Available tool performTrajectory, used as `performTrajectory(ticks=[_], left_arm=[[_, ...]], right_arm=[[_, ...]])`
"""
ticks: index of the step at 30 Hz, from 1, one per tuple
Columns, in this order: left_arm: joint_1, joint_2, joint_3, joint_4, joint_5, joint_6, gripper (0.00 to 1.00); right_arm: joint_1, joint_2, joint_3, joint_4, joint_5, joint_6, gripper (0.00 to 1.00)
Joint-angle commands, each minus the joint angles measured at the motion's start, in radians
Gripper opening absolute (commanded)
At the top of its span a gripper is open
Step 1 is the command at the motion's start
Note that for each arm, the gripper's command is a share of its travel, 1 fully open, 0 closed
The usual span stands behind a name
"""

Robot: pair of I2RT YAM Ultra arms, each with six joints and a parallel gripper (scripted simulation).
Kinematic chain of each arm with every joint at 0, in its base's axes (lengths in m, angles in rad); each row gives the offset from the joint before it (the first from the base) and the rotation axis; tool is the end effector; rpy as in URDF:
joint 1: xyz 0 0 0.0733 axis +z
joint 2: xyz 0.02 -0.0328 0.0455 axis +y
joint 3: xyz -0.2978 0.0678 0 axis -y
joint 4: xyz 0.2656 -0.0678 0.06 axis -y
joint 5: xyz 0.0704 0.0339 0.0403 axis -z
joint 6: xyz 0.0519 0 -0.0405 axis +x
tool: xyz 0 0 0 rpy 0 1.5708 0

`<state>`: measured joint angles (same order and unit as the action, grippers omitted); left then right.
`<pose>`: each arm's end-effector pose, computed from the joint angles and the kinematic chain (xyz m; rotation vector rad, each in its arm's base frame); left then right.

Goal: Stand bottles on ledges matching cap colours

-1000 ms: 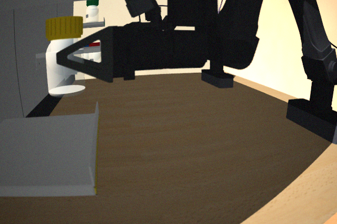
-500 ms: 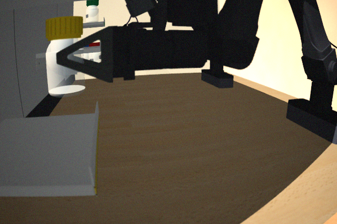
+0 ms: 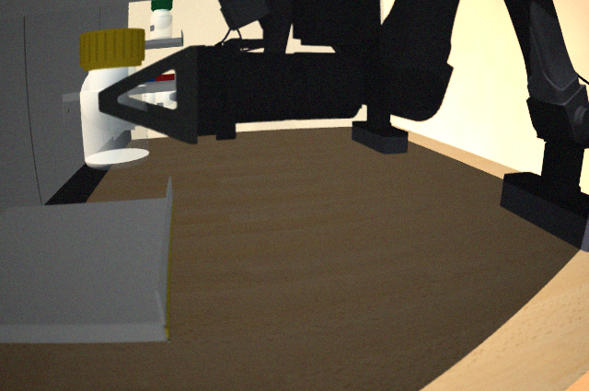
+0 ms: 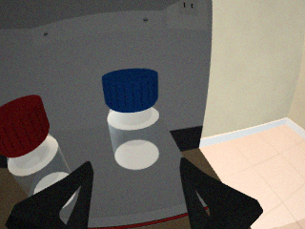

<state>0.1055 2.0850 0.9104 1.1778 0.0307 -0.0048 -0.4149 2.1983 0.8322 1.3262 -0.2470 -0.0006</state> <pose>0.4442 0.0465 0.1564 -0.0623 1.5666 0.0551 0.3974 -0.1600 0.1070 0.1423 1.6046 -0.1227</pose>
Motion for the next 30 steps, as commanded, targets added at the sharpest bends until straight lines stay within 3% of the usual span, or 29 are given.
performTrajectory(ticks=[1,11,30], left_arm=[[-0.004,-0.009,0.025,0.026,-0.002,-0.002,0.52],[-0.004,-0.009,0.025,0.026,-0.002,-0.002,0.52],[-0.010,0.011,0.020,0.077,-0.009,-0.008,0.52]], right_arm=[[0.013,-0.005,0.030,0.027,0.009,0.002,0.81],[0.025,-0.037,0.072,-0.047,0.023,0.003,0.81],[0.041,0.033,0.192,-0.116,0.039,0.002,0.81]])
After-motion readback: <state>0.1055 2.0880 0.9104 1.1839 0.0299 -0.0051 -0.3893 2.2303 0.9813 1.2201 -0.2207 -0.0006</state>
